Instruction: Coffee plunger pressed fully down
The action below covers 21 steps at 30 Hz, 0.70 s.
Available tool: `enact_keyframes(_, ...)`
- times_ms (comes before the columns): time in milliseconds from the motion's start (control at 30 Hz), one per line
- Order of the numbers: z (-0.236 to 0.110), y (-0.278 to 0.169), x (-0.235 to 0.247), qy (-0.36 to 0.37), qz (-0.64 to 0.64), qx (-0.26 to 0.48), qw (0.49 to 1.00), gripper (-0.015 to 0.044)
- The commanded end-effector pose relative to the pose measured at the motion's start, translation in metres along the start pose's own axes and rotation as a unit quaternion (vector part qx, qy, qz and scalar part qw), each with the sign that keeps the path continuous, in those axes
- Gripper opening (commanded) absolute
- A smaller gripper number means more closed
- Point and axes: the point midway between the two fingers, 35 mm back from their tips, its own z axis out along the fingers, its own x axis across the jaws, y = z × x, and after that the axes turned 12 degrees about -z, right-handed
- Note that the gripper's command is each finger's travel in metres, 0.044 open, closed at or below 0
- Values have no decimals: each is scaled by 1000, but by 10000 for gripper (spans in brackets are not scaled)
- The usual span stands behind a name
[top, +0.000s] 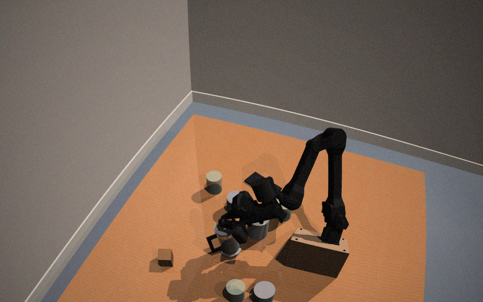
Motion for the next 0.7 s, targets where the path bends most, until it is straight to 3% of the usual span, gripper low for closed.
enact_keyframes(0, 0, 0, 0, 0, 0, 0, 1000, 119)
enact_keyframes(100, 0, 0, 0, 0, 0, 0, 1000, 119)
enact_keyframes(500, 0, 0, 0, 0, 0, 0, 1000, 434)
enact_keyframes(667, -4, 5, 0, 1, 0, 1, 1000, 440)
